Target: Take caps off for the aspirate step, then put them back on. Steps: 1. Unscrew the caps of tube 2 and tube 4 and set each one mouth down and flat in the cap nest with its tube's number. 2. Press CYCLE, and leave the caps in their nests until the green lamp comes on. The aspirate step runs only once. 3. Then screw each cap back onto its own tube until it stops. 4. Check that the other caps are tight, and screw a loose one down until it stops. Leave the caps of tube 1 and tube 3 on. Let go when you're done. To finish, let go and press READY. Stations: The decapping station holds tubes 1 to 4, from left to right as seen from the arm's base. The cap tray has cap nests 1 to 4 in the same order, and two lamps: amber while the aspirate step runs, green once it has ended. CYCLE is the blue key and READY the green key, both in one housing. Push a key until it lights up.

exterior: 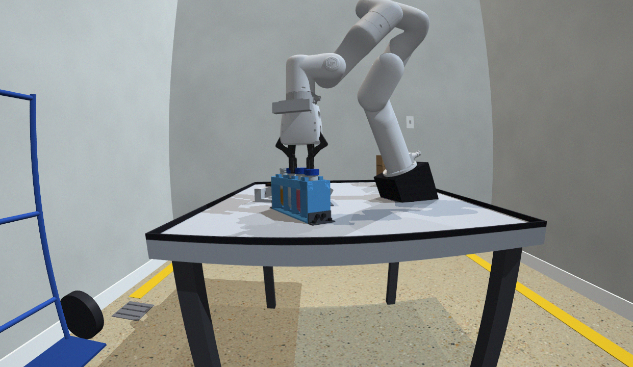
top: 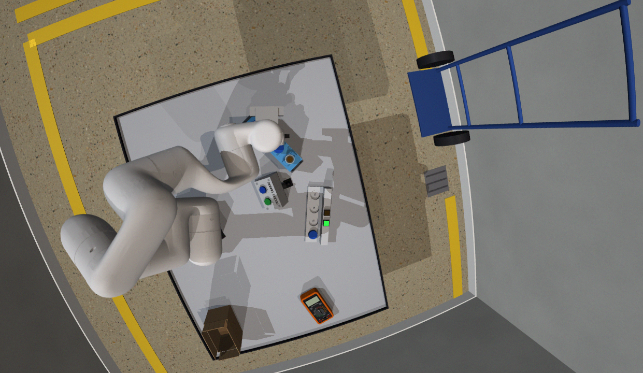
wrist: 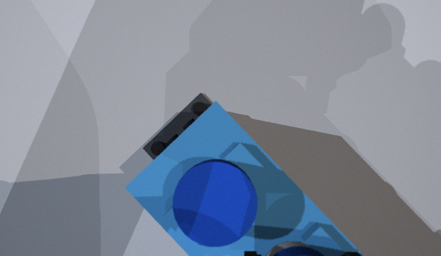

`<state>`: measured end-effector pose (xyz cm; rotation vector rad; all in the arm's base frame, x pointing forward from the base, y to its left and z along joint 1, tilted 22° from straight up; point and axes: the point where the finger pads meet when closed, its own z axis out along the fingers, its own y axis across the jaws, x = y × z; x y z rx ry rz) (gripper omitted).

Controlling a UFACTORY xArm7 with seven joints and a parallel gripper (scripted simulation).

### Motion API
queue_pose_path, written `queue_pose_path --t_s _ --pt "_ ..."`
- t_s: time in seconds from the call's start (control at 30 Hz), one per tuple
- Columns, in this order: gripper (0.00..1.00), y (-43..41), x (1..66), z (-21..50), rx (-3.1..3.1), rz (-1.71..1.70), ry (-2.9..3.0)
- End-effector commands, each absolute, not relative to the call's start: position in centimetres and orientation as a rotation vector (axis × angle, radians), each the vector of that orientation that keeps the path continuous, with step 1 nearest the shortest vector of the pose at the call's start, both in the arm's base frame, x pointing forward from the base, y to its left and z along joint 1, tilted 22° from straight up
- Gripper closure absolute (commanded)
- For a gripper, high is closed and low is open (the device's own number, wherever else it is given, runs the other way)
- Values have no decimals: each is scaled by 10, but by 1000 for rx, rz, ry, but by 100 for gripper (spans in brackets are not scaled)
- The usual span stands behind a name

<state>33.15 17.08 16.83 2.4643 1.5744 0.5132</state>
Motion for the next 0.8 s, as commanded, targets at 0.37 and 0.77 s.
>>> queue_pose_path --t_s 0.37,0.77 --pt "54 171 332 169 2481 508 1544" --pt "54 171 332 170 1881 400 2135"
